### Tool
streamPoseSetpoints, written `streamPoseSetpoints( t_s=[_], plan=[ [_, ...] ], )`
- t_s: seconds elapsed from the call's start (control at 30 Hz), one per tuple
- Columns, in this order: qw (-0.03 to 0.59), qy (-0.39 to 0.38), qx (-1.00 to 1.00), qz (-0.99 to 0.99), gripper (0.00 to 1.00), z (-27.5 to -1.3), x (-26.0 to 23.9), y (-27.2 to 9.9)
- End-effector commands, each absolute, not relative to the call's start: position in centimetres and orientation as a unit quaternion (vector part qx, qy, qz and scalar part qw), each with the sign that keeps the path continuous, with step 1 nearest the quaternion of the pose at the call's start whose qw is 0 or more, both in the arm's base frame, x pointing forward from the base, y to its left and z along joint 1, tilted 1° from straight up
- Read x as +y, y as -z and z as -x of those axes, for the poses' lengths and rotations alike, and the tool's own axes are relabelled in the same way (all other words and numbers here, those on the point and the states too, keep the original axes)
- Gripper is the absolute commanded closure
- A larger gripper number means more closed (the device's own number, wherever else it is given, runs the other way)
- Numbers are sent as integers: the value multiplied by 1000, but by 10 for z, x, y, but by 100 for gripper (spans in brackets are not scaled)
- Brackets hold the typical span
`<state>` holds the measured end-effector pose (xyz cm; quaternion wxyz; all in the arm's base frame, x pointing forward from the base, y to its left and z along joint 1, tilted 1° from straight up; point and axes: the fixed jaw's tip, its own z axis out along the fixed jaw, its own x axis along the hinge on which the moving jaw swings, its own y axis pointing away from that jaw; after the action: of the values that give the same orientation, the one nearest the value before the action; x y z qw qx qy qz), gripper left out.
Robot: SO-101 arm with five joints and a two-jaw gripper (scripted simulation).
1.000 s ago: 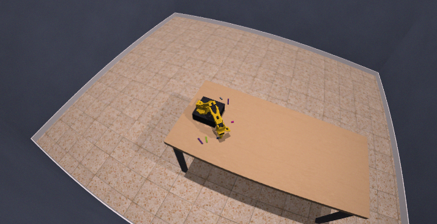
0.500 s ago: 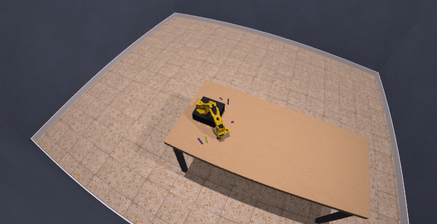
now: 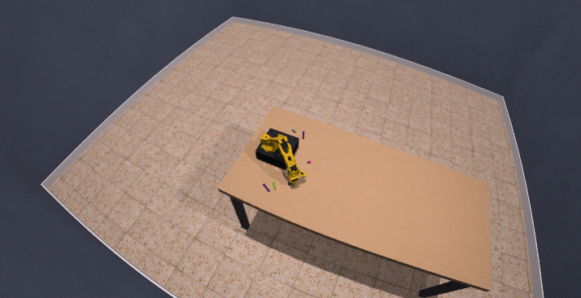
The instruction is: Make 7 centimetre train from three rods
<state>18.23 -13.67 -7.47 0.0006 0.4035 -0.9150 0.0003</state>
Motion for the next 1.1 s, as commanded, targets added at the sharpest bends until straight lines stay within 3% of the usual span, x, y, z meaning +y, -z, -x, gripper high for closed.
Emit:
streamPoseSetpoints(
  t_s=[0.0, 0.53, 1.07],
  plan=[
    [0, 1, -917, -400, 81, -182, -136, 78],
    [0, 1, -917, -400, 82, -182, -136, 78],
    [0, 1, -917, -400, 90, -182, -136, 78]
  ],
)
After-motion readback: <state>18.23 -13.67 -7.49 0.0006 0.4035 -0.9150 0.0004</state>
